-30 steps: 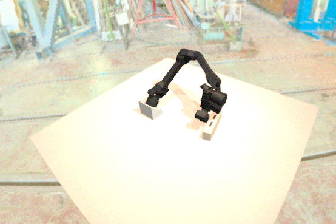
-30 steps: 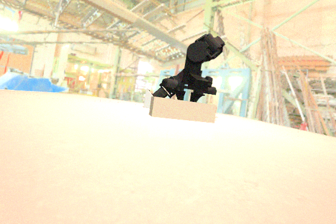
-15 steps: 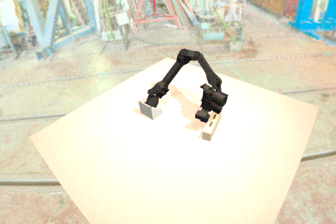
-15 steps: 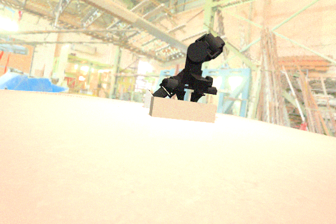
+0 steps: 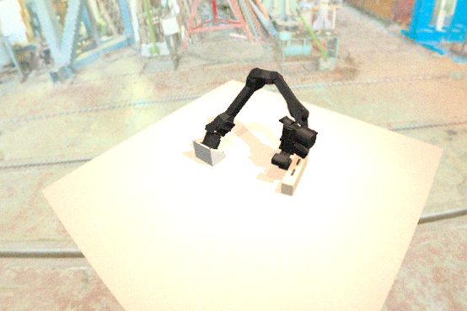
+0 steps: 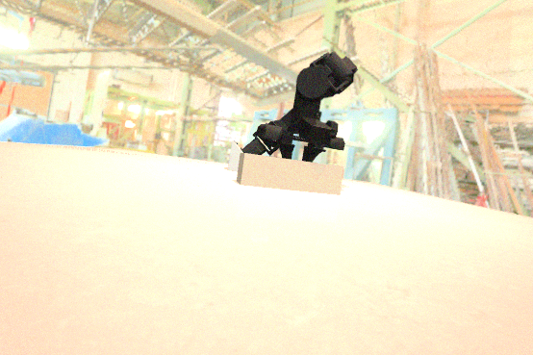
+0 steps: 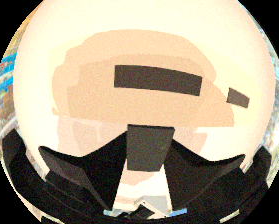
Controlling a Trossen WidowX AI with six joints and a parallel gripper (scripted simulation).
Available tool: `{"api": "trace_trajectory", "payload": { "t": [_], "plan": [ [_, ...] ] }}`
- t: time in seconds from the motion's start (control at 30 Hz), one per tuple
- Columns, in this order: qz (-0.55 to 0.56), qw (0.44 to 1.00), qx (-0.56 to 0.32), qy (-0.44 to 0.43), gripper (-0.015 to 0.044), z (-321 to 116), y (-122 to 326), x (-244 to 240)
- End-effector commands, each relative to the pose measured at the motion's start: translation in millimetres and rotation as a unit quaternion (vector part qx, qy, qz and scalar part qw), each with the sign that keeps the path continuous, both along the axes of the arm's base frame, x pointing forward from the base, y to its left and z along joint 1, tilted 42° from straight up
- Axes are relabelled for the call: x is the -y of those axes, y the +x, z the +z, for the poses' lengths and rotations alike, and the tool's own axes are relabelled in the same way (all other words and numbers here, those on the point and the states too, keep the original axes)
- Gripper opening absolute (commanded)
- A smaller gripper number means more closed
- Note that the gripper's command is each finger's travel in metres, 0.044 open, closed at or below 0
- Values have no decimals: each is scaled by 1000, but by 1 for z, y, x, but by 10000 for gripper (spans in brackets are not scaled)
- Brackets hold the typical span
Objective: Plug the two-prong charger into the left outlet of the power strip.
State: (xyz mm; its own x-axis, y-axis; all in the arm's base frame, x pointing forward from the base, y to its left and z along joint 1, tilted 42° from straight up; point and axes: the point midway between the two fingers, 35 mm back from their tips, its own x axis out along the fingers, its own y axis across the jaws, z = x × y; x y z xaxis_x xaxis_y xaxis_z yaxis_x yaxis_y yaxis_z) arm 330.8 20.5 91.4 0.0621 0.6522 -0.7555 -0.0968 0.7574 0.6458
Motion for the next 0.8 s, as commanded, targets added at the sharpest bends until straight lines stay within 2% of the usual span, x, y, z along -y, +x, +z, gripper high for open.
{"api": "trace_trajectory", "payload": {
  "t": [0.0, 0.77],
  "plan": [
    [0, 1000, 11, 0, 0, 3, 8, -1],
    [0, 1000, 11, 0, 0, 4, 16, -1]
  ]
}}
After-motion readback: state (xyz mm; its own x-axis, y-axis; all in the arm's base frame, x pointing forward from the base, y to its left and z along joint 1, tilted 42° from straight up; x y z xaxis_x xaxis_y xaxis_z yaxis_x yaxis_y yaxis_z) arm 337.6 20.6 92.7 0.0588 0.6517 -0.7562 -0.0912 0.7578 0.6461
